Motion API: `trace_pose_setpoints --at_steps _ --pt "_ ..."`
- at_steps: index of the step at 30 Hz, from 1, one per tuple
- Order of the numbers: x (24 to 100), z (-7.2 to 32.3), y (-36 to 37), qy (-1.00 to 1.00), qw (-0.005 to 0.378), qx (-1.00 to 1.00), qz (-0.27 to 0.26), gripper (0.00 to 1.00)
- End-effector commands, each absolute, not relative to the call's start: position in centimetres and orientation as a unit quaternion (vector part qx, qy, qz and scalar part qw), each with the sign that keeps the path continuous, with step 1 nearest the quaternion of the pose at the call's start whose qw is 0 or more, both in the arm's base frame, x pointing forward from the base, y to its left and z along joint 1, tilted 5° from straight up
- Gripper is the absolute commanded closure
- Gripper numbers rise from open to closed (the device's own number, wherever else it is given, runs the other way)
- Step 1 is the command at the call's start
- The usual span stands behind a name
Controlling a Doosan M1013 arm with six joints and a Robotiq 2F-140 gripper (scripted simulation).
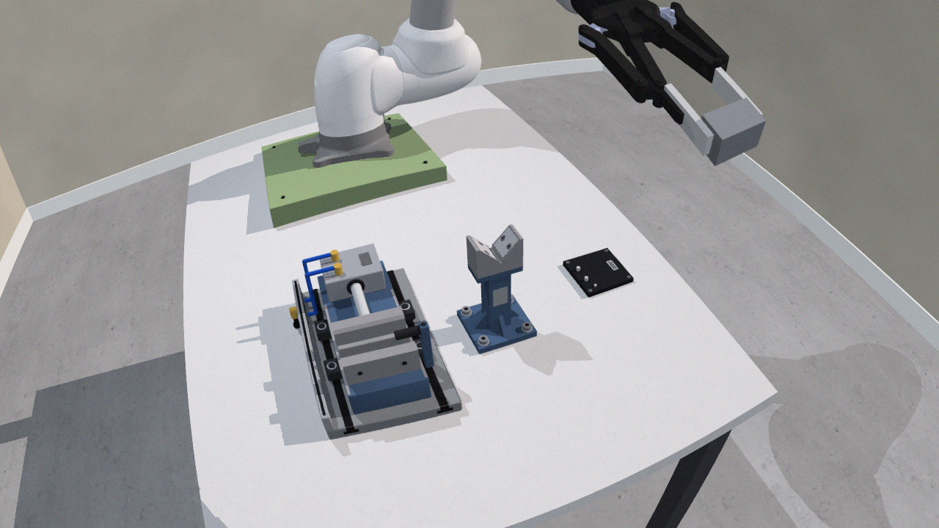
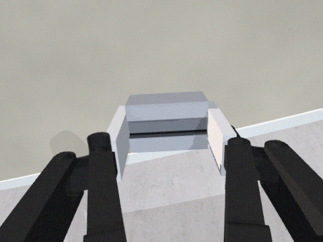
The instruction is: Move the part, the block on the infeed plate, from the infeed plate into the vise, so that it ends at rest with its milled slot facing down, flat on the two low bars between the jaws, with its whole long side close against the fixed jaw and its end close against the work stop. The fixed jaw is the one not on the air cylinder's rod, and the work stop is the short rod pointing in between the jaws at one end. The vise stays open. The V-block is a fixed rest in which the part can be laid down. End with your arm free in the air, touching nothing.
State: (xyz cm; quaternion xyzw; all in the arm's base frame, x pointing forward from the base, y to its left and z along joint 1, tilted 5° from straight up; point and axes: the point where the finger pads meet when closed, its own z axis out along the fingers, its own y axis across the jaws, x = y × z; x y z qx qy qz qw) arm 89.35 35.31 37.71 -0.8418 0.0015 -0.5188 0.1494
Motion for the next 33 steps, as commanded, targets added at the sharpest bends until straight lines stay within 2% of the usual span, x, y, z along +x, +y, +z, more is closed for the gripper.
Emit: trace_pose_setpoints --at_steps 1,10,15,33 --pt "90.0 37.1 32.2 0.064 0.133 -0.850 -0.506 1.00" --pt "89.4 34.2 25.1 0.202 0.101 -0.854 -0.469 1.00" --pt "88.9 33.3 23.6 0.234 0.092 -0.854 -0.455 1.00" --pt "82.4 26.5 16.3 0.421 0.040 -0.843 -0.332 1.00"
